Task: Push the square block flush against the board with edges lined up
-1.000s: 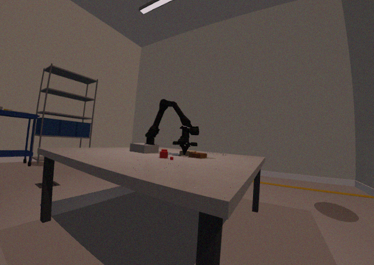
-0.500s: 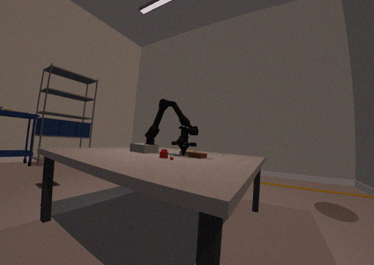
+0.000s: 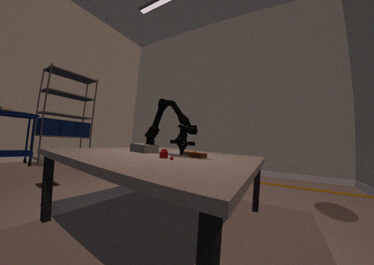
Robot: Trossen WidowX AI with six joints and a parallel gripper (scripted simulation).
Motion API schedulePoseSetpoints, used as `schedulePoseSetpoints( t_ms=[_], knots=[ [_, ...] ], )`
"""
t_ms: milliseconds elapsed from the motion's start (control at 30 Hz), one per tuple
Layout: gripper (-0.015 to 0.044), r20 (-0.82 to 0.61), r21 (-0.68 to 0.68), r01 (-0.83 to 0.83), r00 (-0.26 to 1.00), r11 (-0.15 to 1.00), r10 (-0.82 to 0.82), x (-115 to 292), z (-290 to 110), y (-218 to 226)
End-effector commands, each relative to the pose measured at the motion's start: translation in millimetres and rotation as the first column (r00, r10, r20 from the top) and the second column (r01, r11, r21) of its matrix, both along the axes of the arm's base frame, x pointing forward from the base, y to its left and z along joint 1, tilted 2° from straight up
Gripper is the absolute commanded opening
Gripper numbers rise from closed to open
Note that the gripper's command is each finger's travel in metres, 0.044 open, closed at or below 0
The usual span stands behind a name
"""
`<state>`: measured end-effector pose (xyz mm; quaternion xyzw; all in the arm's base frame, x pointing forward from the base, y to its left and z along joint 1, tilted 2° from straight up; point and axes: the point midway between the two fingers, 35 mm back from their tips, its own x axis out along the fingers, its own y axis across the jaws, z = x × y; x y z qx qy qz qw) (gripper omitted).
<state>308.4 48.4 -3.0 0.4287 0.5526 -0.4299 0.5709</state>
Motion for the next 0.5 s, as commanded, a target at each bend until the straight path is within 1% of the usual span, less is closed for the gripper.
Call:
schedulePoseSetpoints(
  t_ms=[0, 167, 233, 467],
  knots=[
    [0.0000, 0.030, 0.009, -0.001, 1.000, 1.000, 0.001, 4.1, 42.8, 2.2],
    [0.0000, 0.030, 0.010, -0.002, 1.000, 1.000, 0.001, 3.7, 45.9, 2.2],
    [0.0000, 0.030, 0.009, -0.025, 0.999, 1.000, 0.024, 4.1, 46.0, 3.7],
    [0.0000, 0.027, -0.001, -0.259, 0.965, 0.966, 0.259, 8.2, 46.9, 19.6]
  ],
)
